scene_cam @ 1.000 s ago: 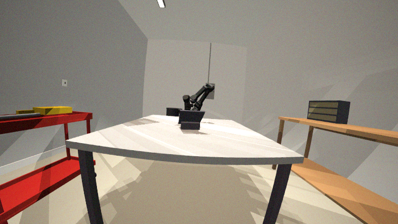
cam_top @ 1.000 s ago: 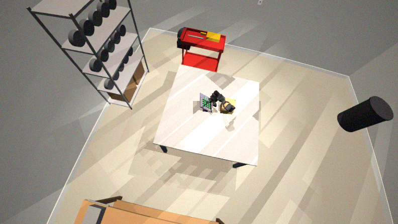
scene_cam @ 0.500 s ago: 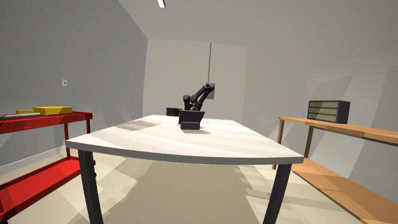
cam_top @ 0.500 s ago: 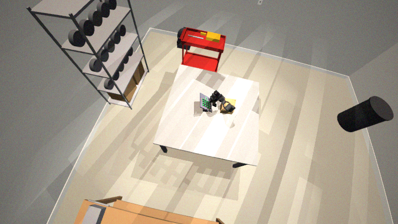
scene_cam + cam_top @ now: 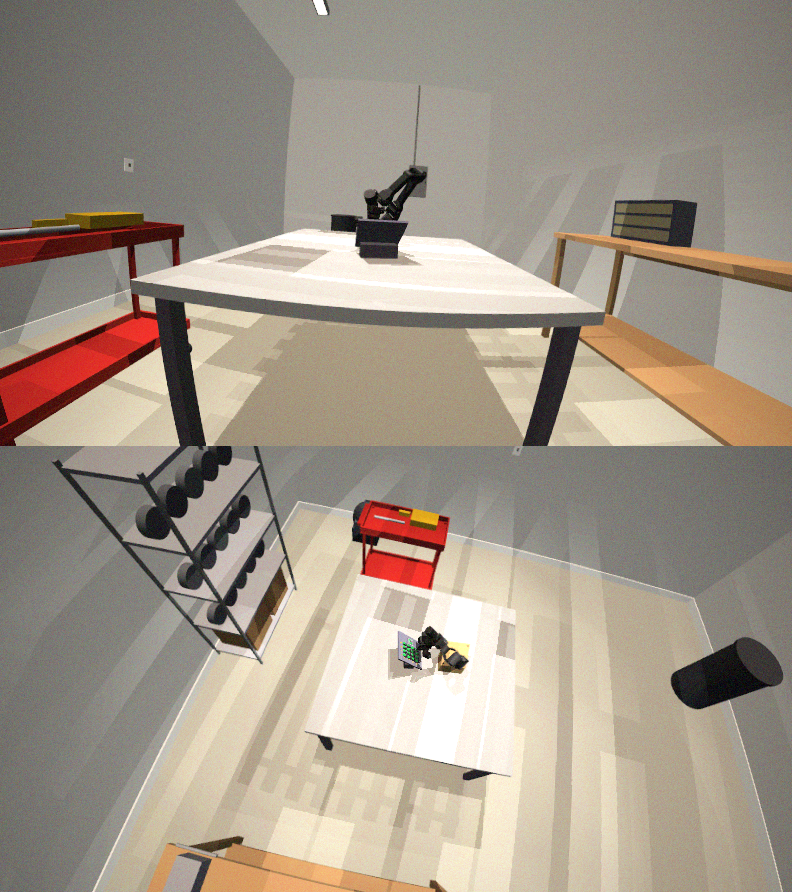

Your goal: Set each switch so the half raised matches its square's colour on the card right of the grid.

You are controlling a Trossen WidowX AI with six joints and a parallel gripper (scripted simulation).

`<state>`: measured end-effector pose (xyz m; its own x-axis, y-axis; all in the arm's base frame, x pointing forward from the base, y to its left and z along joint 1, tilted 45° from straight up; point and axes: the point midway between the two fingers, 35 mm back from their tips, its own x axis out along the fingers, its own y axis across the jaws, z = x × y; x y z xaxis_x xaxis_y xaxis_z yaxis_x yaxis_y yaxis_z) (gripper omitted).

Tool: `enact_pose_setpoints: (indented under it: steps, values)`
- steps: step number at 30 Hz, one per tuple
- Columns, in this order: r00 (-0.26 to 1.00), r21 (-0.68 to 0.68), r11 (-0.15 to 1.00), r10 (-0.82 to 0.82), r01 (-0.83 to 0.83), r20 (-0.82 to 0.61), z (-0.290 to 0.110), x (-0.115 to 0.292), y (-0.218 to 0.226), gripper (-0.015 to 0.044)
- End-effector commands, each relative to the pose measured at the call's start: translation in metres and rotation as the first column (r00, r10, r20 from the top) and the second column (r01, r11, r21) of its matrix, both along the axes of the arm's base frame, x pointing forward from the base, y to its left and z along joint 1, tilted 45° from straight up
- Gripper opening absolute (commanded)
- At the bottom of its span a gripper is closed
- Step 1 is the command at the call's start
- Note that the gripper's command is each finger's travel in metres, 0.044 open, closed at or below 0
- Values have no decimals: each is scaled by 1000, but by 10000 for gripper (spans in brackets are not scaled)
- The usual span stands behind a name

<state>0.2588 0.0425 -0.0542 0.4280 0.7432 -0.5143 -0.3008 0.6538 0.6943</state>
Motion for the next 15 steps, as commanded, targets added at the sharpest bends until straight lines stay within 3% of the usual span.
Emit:
enact_pose_setpoints:
  steps: [1, 15]
  values:
    - [1000, -3, 1000, -2, 2, -4, -1, 0, 0, 0]
    - [1000, -3, 1000, -2, 2, -4, -2, 1, 2, 0]
